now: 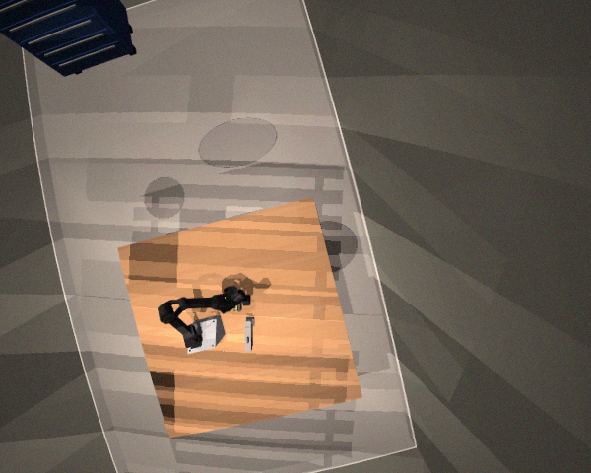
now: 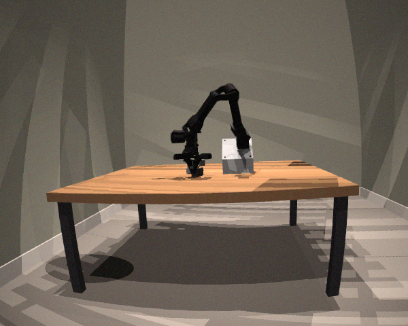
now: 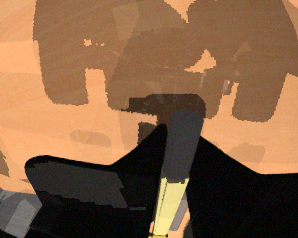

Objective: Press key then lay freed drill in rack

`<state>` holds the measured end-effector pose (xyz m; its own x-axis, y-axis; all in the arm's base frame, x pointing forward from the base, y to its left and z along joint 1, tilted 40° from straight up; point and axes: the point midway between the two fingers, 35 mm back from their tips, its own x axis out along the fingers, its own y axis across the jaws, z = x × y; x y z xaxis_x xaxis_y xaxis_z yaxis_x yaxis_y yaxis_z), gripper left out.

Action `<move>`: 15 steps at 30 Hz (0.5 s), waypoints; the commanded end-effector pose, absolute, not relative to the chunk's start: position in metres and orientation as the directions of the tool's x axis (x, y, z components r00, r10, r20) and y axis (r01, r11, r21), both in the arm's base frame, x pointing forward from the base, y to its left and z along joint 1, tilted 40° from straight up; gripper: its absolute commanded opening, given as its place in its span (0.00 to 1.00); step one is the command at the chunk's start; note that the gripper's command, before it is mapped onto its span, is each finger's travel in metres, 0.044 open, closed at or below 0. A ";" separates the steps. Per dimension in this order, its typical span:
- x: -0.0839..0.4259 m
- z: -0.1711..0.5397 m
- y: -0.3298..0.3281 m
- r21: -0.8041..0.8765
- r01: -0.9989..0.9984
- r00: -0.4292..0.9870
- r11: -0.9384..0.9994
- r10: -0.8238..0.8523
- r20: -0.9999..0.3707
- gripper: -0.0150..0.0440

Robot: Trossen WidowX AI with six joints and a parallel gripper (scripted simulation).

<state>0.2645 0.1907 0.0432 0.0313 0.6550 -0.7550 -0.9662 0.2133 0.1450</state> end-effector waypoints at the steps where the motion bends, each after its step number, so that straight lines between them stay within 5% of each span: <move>1: 0.264 0.037 0.193 0.156 -0.963 0.024 0.219 0.649 -0.761 0.25; 15: 0.263 0.029 0.197 0.156 -0.963 0.024 0.219 0.649 -0.761 0.25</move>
